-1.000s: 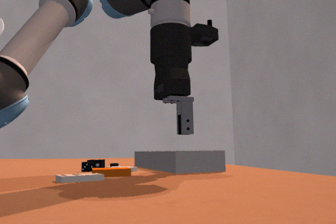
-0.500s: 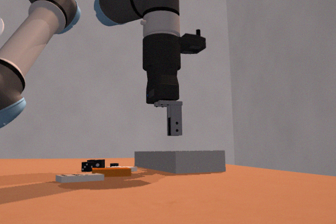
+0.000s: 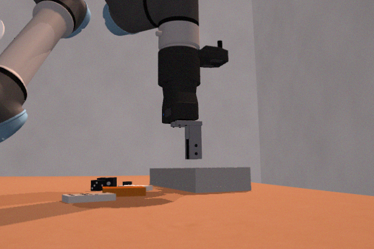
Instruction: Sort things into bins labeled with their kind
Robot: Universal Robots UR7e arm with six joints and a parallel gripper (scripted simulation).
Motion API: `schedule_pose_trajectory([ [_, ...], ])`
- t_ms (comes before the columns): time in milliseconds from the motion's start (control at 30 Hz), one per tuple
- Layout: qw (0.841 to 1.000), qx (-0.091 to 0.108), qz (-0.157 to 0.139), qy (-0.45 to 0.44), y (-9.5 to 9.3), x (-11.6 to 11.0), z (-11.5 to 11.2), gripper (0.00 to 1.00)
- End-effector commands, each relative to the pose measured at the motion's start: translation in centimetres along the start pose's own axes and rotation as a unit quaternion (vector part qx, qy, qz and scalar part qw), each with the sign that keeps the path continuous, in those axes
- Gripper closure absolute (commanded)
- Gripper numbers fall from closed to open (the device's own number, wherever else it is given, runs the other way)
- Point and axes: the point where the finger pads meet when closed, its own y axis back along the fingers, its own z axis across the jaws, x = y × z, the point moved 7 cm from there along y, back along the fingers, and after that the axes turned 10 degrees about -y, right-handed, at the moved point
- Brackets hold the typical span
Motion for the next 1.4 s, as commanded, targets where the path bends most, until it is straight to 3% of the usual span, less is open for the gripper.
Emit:
schedule_pose_trajectory([
  [0, 1.0, 0.0, 0.001, 0.0, -1.4, 0.0, 0.0, 0.69],
  [267, 1.0, 0.0, 0.001, 0.0, -3.0, 0.1, 0.0, 0.69],
  [1367, 1.0, 0.0, 0.001, 0.0, -3.0, 0.1, 0.0, 0.69],
])
